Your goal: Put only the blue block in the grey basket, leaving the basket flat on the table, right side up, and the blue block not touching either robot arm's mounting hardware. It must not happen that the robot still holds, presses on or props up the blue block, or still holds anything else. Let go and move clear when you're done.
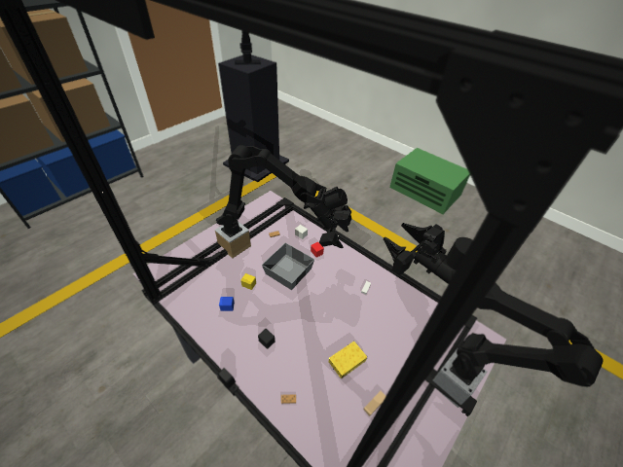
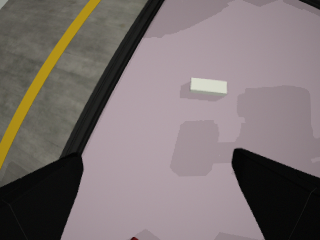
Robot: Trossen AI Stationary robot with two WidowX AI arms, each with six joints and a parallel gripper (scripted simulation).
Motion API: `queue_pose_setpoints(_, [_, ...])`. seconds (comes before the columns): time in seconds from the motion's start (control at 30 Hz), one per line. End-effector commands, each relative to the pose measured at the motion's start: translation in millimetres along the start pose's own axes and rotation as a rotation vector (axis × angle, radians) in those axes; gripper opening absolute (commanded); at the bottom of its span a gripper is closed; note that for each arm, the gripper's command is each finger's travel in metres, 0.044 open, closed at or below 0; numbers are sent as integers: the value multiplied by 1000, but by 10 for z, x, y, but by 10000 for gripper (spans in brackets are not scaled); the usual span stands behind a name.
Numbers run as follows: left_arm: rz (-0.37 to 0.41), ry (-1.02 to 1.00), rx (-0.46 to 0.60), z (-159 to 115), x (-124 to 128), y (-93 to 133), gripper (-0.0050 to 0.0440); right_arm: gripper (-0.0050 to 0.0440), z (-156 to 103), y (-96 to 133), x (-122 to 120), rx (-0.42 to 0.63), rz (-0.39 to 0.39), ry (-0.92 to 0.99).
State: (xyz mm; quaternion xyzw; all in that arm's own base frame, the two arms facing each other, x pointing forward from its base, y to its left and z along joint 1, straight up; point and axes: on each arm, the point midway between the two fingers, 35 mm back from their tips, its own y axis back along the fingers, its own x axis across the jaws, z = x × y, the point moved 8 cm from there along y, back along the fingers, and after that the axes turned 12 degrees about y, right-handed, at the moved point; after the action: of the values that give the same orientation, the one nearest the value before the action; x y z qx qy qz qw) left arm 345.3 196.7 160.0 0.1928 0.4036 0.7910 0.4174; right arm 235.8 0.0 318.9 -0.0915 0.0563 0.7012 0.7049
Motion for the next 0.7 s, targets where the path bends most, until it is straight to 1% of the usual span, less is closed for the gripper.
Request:
queue_pose_setpoints(0.0, [0, 0, 0, 0, 0, 0, 400, 400, 0, 0, 0, 0, 0, 0])
queue_pose_setpoints(0.67, [-2, 2, 2, -5, -16, -1, 400, 400, -5, -4, -2, 1, 2, 1])
